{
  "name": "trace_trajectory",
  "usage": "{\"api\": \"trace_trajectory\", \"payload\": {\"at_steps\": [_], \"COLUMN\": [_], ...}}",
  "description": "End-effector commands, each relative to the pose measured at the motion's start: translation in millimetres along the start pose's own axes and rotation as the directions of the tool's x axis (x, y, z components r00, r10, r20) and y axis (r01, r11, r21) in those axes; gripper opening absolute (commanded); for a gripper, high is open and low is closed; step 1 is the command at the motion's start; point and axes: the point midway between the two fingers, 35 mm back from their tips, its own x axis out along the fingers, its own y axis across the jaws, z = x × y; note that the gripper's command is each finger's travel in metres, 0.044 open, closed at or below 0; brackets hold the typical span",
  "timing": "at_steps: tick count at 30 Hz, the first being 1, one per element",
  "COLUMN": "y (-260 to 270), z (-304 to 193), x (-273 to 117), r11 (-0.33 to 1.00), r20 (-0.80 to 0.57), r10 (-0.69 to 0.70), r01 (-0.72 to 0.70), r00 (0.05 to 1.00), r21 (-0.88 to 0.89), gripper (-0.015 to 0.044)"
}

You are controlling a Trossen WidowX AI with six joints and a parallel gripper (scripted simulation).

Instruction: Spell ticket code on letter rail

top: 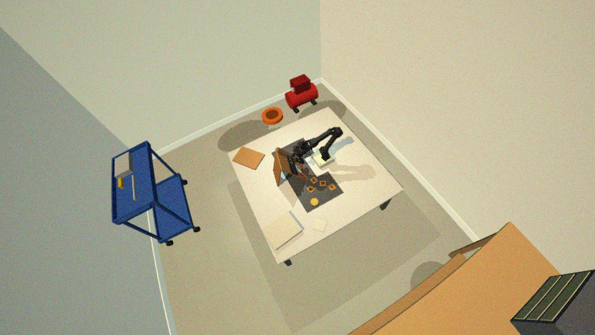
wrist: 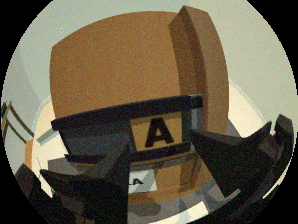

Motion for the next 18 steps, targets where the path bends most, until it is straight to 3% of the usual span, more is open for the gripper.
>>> {"api": "trace_trajectory", "payload": {"at_steps": [1, 18], "y": [-0.1, 0.5], "z": [-0.1, -1.4], "x": [-3.3, -13.6], "r11": [1.0, 1.0], "r20": [0.003, 0.002], "r10": [-0.003, -0.003], "r01": [0.003, 0.003], "r00": [1.0, 1.0], "r21": [0.002, 0.002], "gripper": [0.0295, 0.0295]}}
